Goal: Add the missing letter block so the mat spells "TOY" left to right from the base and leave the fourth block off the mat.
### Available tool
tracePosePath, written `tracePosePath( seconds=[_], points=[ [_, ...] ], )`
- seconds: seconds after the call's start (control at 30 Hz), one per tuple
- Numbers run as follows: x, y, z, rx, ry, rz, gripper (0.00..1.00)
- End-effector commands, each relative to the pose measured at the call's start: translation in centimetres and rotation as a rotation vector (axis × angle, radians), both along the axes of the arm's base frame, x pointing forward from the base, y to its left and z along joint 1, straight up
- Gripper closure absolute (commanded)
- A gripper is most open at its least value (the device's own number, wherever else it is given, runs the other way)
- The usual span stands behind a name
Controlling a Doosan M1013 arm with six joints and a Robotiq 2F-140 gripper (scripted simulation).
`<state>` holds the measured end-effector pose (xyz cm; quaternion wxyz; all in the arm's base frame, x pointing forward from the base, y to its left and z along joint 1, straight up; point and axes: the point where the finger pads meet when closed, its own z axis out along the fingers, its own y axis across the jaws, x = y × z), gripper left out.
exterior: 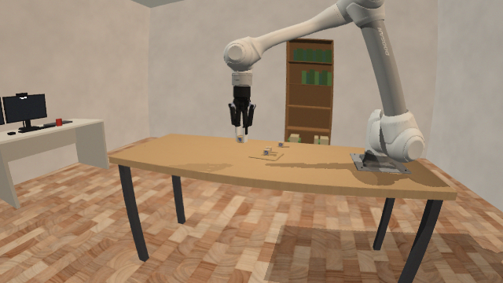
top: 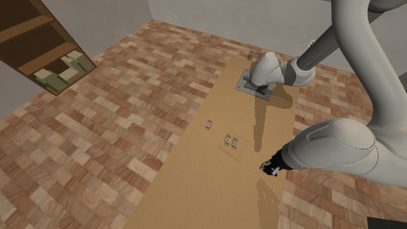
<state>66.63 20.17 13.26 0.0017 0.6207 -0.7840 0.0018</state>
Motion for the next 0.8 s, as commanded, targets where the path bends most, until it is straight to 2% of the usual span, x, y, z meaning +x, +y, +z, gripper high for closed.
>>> tracePosePath(
  seconds=[0.0, 0.17, 0.23, 0.27, 0.77],
  points=[
    [-0.2, -1.0, 0.1, 0.003, -0.002, 0.139, 0.84],
    [-0.5, -1.6, 0.1, 0.002, -0.001, 0.29, 0.84],
    [-0.5, -1.6, 0.1, 0.002, -0.001, 0.29, 0.84],
    [-0.6, -1.8, 0.1, 0.002, -0.001, 0.362, 0.84],
    [-1.5, -3.3, 0.1, 0.002, 0.001, 0.78, 0.84]
  ],
)
